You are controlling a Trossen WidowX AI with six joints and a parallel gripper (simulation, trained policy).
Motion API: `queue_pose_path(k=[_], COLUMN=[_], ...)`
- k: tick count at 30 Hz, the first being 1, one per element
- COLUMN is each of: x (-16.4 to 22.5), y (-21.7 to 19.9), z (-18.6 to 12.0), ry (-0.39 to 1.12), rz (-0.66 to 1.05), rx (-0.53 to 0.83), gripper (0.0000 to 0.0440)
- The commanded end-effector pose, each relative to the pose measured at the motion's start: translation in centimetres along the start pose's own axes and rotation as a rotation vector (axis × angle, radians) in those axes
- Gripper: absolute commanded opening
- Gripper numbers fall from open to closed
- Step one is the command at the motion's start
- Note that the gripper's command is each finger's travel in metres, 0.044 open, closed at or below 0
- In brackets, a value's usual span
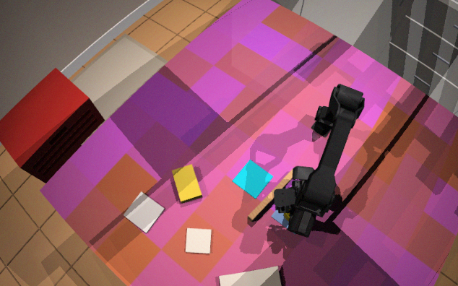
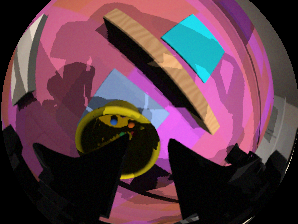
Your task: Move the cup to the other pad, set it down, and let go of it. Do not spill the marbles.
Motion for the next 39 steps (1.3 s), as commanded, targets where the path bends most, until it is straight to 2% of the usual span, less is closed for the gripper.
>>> queue_pose_path(k=[1, 5, 13, 26, 39], x=[0.2, 0.4, 0.1, -1.2, -4.3], y=[-0.1, -0.2, -0.4, -1.6, -2.1], z=[1.6, 3.1, 3.5, -0.5, -3.9], ry=[-0.002, 0.000, -0.009, -0.002, -0.003], rz=[-0.015, -0.041, -0.084, -0.013, 0.117], rx=[0.029, 0.039, 0.025, -0.038, -0.120], gripper=[0.0180, 0.0178, 0.0019, 0.0019, 0.0014])
Point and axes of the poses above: the point midway between the two fingers, 35 mm back from their tips, its own z axis out along the fingers, its own y axis across the jaws, x = y × z, the point moved 1 cm from there along -z, back along the fingers, and after that the axes turned 12 degrees about z, right-handed, at the moved point
